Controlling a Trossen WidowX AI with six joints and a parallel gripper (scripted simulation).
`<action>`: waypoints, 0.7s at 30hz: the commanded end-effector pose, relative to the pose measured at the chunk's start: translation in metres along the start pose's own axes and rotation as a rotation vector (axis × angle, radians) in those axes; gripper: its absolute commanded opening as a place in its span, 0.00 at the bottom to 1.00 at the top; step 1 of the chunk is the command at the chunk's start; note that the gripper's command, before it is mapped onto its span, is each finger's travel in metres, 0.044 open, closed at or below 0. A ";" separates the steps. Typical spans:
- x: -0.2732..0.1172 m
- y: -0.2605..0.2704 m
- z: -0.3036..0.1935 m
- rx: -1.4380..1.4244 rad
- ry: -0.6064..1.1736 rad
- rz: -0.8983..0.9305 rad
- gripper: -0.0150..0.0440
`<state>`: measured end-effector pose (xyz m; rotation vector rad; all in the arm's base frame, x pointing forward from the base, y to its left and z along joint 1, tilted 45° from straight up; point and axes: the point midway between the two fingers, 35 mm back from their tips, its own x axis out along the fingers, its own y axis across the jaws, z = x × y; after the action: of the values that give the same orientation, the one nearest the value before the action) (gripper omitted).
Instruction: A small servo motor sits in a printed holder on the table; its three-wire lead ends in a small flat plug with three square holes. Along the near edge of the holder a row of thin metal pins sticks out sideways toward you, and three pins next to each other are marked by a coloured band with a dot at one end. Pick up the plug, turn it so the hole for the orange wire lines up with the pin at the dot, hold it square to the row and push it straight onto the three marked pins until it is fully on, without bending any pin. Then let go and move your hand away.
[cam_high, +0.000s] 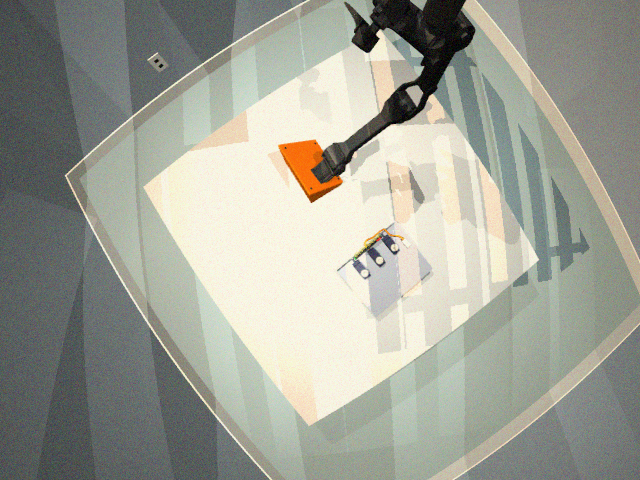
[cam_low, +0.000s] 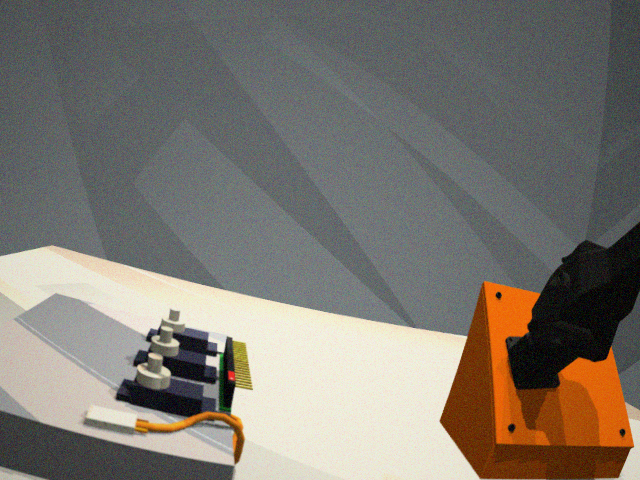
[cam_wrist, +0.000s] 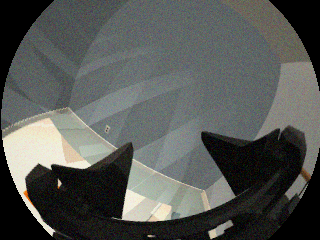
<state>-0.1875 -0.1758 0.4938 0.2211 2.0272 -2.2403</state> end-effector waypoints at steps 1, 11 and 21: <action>0.000 0.000 0.000 0.000 -0.001 0.001 0.89; -0.015 0.015 0.024 0.051 -0.129 0.049 0.45; -0.044 0.040 0.056 0.134 -0.332 0.151 0.45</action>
<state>-0.1524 -0.2228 0.4755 0.0502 1.7199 -2.1869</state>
